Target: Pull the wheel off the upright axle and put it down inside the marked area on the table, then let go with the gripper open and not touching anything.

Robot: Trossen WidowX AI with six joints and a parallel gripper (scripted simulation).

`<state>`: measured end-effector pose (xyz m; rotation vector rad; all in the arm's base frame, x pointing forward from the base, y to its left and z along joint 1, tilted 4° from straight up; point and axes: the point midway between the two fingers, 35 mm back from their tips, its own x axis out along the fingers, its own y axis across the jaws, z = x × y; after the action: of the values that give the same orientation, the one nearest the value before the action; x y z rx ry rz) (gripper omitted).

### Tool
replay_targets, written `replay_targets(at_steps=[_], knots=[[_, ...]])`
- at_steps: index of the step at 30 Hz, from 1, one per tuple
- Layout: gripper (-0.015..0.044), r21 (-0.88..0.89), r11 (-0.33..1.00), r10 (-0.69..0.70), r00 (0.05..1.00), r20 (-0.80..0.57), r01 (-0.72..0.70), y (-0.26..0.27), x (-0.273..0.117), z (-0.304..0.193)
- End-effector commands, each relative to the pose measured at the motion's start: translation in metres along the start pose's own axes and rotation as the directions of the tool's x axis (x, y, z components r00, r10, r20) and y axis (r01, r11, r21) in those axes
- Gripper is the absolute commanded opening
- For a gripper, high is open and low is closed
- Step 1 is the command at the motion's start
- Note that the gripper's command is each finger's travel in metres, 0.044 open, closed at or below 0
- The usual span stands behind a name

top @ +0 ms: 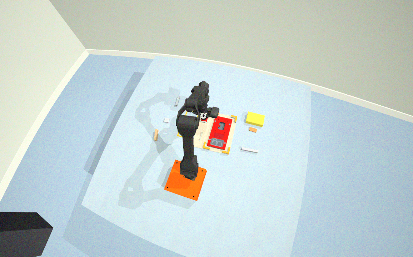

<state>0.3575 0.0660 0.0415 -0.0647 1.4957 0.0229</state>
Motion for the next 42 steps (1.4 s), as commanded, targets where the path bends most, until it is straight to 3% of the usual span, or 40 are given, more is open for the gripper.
replay_targets(at_steps=[1,42], knots=[[0.0000,0.001,1.000,0.000,1.000,0.005,0.000,0.000,-0.003,0.002],[0.0000,0.001,1.000,-0.001,1.000,0.008,0.001,0.000,-0.017,0.002]])
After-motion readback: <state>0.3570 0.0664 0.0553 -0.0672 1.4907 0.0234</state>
